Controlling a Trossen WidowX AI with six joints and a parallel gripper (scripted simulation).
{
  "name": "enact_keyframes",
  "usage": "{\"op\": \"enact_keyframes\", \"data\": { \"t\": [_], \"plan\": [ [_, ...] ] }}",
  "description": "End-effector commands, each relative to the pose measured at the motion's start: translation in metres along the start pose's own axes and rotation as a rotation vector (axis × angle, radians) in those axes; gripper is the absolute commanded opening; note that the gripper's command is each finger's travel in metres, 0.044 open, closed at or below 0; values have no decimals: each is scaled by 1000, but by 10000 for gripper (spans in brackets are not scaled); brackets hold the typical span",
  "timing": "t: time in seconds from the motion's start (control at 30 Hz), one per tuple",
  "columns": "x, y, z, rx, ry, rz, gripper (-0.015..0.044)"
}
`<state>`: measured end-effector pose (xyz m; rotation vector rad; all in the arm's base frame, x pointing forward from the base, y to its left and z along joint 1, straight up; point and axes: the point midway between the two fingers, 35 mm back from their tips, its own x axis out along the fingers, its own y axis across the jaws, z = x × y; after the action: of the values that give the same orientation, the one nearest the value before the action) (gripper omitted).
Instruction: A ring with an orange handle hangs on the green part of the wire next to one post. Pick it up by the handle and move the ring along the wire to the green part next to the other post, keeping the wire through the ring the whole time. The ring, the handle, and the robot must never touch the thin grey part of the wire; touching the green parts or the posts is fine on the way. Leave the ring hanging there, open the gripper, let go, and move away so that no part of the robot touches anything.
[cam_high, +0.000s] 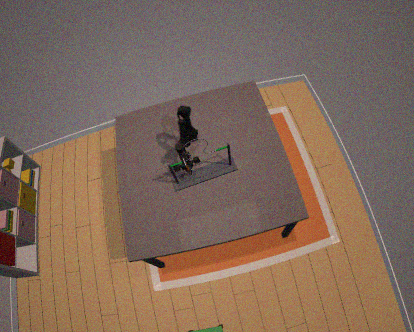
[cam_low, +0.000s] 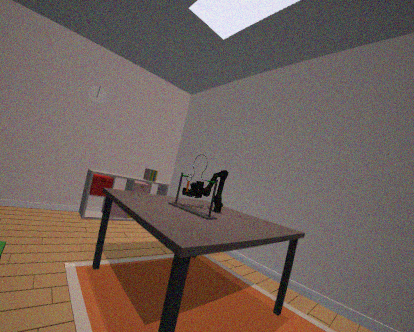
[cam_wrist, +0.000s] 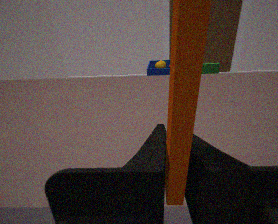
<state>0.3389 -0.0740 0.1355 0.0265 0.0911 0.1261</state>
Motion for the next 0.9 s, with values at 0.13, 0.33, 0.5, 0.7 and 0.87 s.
{"op": "enact_keyframes", "data": {
  "t": [0.13,0.33,0.5,0.7,0.87],
  "plan": [
    [-1,18,3,64,-9,7,-150],
    [0,33,4,137,-11,16,-150],
    [0,49,7,226,-13,26,-150],
    [0,70,13,346,-17,40,-150],
    [-1,85,19,434,-9,53,-150]
  ]
}}
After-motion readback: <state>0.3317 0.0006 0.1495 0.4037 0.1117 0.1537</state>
